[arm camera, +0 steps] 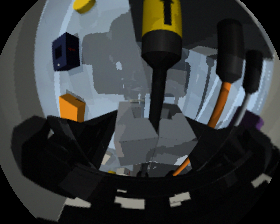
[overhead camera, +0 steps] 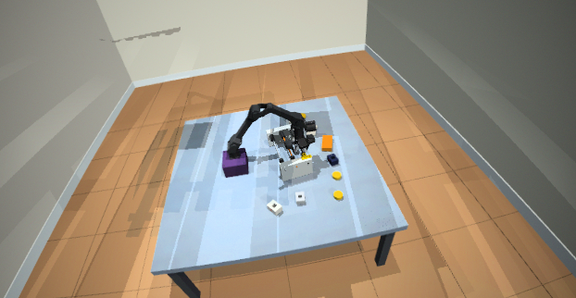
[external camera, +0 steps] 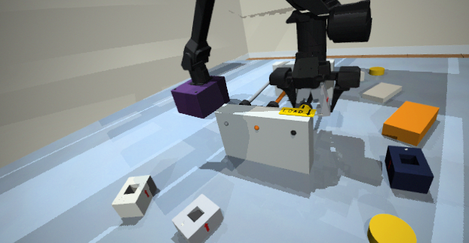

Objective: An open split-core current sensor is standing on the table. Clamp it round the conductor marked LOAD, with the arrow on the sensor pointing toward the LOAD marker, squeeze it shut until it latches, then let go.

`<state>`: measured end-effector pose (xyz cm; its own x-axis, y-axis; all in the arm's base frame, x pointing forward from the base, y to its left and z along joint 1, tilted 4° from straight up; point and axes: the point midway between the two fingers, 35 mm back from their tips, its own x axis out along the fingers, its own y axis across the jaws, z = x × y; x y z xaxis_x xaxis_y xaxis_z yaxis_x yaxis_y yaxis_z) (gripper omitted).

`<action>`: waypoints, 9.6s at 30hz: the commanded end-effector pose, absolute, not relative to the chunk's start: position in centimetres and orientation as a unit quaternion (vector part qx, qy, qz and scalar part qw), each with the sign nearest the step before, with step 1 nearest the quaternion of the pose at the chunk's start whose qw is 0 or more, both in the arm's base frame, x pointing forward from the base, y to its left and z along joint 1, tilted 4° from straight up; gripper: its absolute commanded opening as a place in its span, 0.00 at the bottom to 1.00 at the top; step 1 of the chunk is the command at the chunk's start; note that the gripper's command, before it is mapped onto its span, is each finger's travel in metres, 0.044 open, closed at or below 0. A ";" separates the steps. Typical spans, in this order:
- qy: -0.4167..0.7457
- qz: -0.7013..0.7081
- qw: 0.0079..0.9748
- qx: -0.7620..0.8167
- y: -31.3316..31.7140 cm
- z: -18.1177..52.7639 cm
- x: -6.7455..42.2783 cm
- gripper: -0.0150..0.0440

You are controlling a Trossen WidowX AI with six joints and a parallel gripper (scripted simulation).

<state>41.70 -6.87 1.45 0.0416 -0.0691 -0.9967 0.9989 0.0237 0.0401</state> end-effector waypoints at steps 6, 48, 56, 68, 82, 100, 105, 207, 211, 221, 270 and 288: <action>0.477 -0.501 0.533 0.487 -6.9 1.5 41.7 0.25; 0.477 -0.500 0.534 0.487 -6.9 1.8 41.7 0.25; 0.475 -0.497 0.537 0.488 -6.8 3.0 41.6 0.25; 0.476 -0.499 0.535 0.488 -6.8 2.8 41.6 0.25; 0.476 -0.499 0.535 0.488 -6.8 2.8 41.6 0.74; 0.476 -0.499 0.535 0.488 -6.8 2.8 41.6 0.51; 0.476 -0.499 0.535 0.488 -6.8 2.8 41.6 0.45; 0.475 -0.498 0.537 0.488 -6.2 9.1 41.7 1.00; 0.475 -0.497 0.538 0.488 -5.8 13.6 41.0 1.00; 0.560 -0.396 0.577 0.444 -7.1 12.9 40.3 1.00; 0.249 0.380 0.877 -0.154 -18.1 14.0 34.0 1.00; 0.272 0.375 0.876 -0.131 -18.1 13.7 34.1 1.00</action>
